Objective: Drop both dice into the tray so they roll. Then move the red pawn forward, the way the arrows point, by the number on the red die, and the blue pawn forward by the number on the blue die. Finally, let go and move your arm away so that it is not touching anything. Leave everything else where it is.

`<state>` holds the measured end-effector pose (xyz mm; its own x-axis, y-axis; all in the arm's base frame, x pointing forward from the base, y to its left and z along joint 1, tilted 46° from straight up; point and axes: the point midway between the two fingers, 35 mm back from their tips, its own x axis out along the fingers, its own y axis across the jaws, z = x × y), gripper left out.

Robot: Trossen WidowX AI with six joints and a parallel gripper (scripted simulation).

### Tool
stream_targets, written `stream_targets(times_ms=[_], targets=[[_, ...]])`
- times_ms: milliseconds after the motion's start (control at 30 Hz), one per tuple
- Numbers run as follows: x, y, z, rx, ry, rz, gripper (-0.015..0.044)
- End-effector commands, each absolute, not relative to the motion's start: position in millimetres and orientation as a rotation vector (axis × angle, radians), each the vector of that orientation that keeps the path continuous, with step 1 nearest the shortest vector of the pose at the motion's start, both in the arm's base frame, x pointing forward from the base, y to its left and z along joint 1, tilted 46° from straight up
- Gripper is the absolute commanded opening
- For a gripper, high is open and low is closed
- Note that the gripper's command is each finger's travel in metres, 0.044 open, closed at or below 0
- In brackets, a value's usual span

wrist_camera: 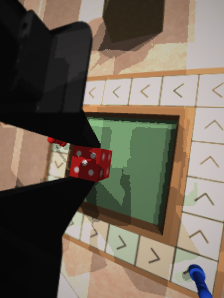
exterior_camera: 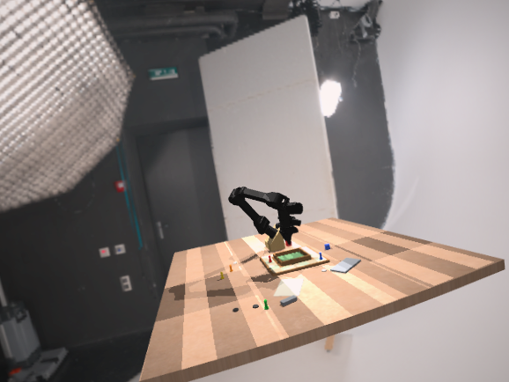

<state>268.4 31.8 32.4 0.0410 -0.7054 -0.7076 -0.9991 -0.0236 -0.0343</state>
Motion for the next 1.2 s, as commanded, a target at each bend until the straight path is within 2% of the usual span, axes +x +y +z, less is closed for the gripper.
stream_targets(times_ms=[0, 367, 900, 1167], targets=[[269.0, 32.1, 29.1, -1.751, 1.708, 0.755, 0.0], [259.8, 25.5, 19.8, -1.445, 1.556, 1.04, 0.0], [259.8, 24.9, 17.7, -1.204, 1.124, 1.242, 0.0], [272.2, 27.4, 59.6, -1.204, 1.123, 1.241, 0.0]])
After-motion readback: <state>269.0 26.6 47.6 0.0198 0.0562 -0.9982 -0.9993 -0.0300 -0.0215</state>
